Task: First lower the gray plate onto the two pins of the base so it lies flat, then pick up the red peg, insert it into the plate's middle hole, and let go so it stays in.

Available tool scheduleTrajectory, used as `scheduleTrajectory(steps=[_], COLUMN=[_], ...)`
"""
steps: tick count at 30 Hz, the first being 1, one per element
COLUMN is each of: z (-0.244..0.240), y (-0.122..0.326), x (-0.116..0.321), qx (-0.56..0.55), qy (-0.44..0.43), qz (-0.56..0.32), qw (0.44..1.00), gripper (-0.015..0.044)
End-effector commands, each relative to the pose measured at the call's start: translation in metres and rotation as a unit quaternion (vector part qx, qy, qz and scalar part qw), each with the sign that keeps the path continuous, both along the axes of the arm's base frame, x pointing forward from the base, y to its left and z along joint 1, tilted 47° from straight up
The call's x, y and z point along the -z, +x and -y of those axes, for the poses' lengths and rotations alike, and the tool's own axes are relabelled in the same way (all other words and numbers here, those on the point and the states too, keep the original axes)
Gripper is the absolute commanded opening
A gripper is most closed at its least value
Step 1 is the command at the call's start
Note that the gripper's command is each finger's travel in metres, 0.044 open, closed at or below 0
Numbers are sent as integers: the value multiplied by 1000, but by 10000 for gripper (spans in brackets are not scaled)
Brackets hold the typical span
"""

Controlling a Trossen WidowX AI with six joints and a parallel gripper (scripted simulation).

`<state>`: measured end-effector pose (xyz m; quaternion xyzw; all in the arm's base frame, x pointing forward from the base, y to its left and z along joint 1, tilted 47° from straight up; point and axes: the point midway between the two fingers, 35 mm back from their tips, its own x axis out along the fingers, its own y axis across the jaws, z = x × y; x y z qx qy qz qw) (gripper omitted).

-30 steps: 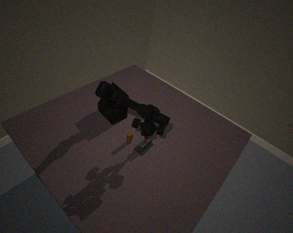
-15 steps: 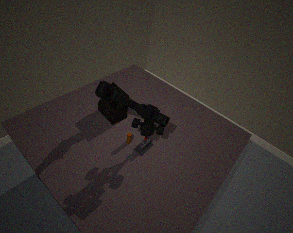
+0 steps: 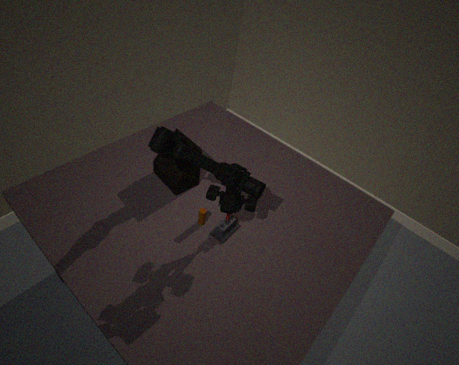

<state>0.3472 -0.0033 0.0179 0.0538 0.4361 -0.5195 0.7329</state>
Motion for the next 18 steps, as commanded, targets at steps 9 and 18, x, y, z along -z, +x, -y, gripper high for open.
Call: scheduleTrajectory(steps=[9,18], z=[8,14], y=[1,2], x=[6,11], qx=[-1,-1], qy=[-1,-2], qz=[0,0], qw=[1000,1000], gripper=[0,0])
